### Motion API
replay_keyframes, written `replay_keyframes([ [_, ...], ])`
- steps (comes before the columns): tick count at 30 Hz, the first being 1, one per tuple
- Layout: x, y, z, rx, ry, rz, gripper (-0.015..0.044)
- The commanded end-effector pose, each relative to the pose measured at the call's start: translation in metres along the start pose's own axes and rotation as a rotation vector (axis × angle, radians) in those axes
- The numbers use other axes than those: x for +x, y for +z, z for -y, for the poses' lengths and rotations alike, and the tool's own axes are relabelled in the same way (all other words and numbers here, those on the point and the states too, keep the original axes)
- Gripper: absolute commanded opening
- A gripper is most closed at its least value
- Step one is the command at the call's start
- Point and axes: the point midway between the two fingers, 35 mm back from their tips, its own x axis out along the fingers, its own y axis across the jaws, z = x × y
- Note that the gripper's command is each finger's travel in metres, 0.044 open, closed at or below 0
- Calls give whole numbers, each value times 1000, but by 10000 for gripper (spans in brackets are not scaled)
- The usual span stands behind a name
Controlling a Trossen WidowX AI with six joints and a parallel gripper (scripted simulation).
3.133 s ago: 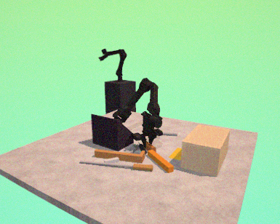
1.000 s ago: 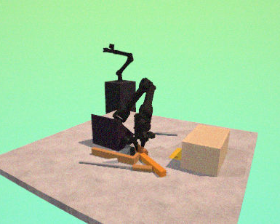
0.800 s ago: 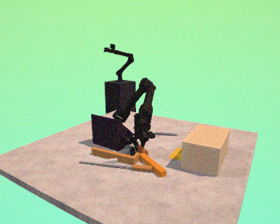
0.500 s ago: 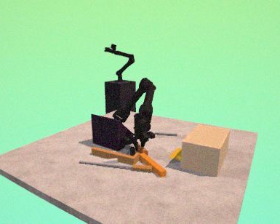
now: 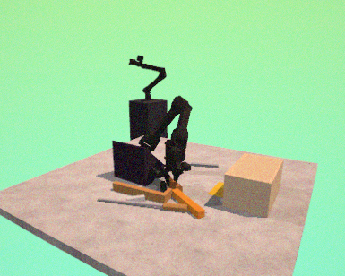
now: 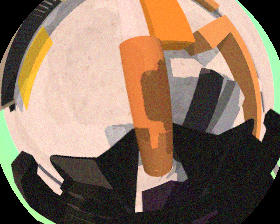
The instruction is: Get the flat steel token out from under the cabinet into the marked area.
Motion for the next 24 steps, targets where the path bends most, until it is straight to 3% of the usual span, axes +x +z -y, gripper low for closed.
replay_keyframes([
  [1, -1, 1, 7, 13, -17, 4, 0],
  [24, -1, 4, 12, 13, -17, 4, 0],
])
